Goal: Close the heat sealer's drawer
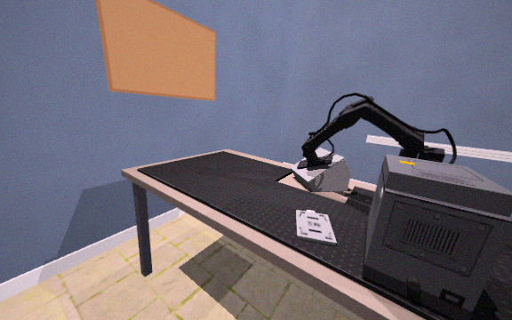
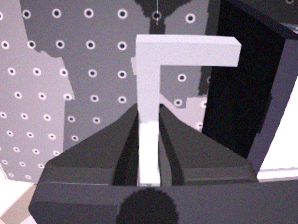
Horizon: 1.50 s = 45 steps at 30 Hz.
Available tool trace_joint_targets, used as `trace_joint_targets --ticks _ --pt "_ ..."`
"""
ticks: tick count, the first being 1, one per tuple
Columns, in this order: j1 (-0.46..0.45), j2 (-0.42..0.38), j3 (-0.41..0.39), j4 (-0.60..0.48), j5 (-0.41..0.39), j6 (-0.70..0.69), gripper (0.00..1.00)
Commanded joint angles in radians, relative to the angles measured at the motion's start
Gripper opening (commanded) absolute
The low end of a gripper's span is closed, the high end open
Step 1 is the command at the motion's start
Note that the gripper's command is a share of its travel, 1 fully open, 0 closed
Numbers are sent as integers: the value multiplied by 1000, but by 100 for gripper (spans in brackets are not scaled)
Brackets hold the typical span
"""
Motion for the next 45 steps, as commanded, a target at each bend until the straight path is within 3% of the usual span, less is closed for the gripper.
trace_joint_targets --ticks 1,11,45 --pt "20 -22 4 11 10 0 0" --pt "20 -22 4 11 10 0 0" --pt "-103 -60 66 -32 50 -116 0"
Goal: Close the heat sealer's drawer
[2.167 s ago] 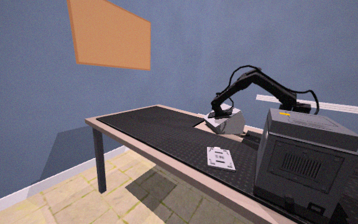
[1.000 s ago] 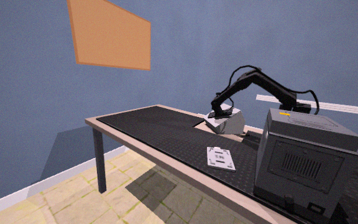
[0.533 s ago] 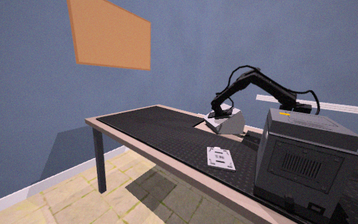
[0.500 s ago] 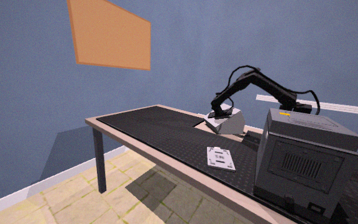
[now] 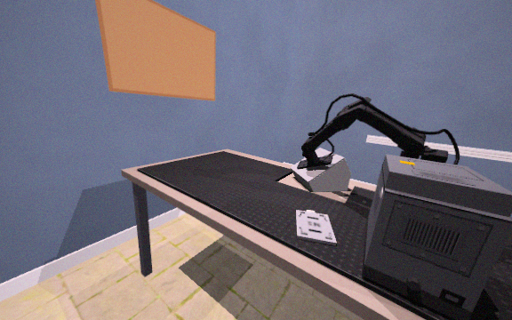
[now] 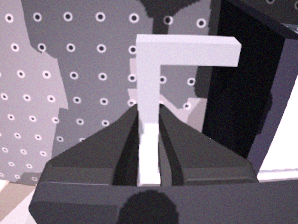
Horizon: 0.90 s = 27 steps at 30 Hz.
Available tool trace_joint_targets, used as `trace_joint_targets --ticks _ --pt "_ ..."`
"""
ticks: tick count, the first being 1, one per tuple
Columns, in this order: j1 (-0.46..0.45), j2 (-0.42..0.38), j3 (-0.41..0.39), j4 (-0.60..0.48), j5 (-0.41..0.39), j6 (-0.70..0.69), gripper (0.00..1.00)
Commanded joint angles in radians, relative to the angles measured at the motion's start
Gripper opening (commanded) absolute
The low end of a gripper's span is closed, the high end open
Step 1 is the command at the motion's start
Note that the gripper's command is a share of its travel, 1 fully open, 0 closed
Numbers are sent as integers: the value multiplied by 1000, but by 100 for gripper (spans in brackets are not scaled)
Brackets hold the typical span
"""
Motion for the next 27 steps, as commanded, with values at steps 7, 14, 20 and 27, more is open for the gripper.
trace_joint_targets --ticks 7,14,20,27 --pt "-36 -27 53 -27 30 -44 0" --pt "-53 -28 67 -34 35 -62 0" --pt "-72 -31 83 -42 41 -83 0" --pt "-88 -29 100 -50 46 -100 0"
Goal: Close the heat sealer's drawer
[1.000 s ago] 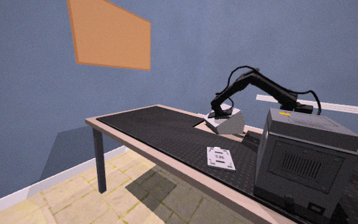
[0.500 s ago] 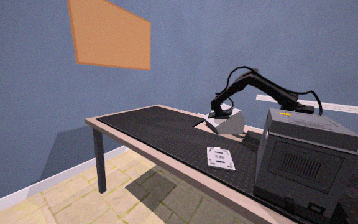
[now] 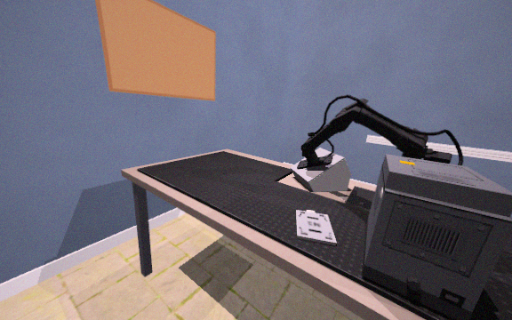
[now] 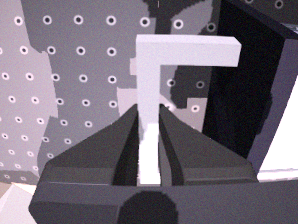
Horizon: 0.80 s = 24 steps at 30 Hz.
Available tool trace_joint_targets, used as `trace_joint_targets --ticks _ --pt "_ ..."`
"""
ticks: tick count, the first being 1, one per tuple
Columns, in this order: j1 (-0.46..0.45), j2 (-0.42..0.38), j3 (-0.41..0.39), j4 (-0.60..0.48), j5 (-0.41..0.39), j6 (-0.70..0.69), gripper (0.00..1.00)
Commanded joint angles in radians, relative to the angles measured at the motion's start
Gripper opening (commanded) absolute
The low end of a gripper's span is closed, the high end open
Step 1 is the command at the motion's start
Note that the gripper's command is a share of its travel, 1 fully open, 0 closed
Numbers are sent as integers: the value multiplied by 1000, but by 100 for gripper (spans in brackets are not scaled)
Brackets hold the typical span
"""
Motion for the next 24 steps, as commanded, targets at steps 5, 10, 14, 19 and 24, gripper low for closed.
trace_joint_targets --ticks 5,10,14,19,24 --pt "-19 -18 46 -22 22 -27 0" --pt "-9 -16 48 -23 22 -28 0" --pt "-9 -16 48 -23 22 -27 0" --pt "-9 -16 48 -23 22 -27 0" --pt "-9 -16 48 -23 22 -27 0"
